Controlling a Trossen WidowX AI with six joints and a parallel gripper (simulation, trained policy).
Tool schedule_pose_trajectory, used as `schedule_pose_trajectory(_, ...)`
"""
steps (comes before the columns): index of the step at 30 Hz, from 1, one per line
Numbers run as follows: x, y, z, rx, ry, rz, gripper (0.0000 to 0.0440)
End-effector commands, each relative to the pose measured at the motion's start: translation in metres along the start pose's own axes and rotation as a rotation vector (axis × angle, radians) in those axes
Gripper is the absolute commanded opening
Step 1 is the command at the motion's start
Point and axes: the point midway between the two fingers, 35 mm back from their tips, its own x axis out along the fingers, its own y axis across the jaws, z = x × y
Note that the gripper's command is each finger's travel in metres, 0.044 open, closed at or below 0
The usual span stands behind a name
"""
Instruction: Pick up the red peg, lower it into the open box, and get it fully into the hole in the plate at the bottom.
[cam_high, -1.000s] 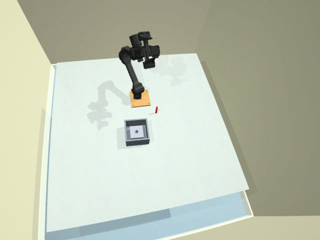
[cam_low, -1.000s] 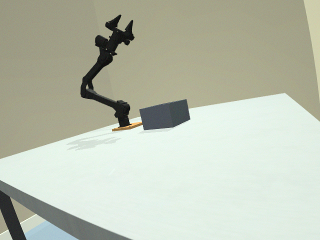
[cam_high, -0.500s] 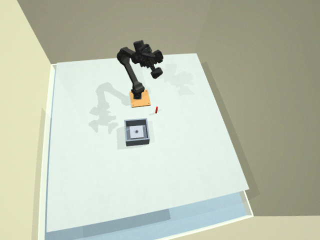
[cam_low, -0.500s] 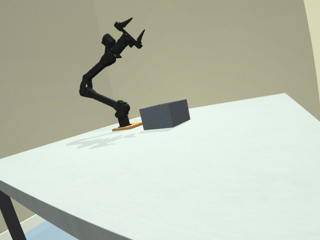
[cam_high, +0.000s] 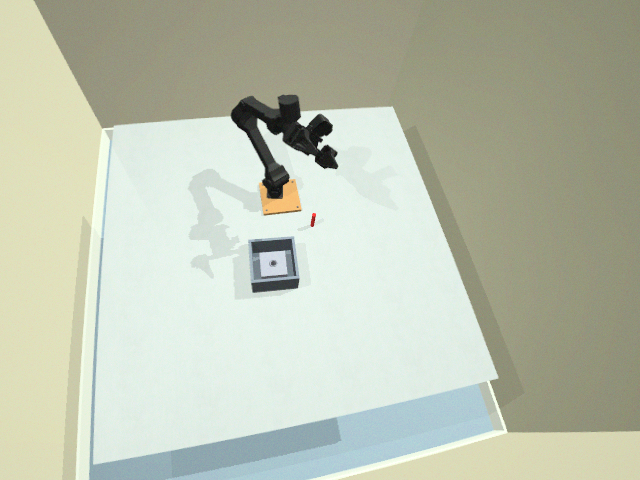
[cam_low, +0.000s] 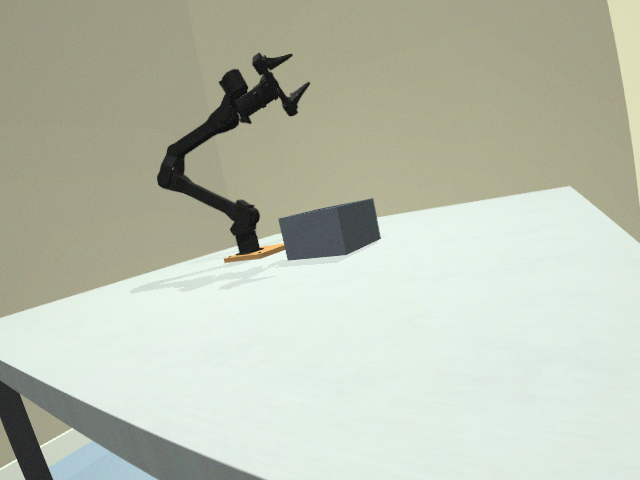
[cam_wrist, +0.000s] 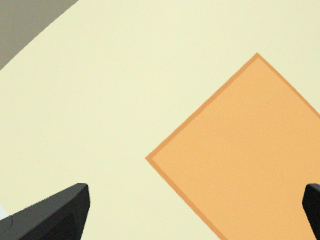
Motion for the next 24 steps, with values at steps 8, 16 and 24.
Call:
schedule_pose_trajectory(8, 0.008, 0.057, -0.035, 0.29, 0.165, 0.166, 0.044)
schedule_pose_trajectory(16, 0.005, 0.095, -0.058, 0.504, 0.314, 0.255, 0.044)
schedule_pose_trajectory(24, -0.005, 0.131, -0.081, 0.707, 0.492, 0.312, 0.044)
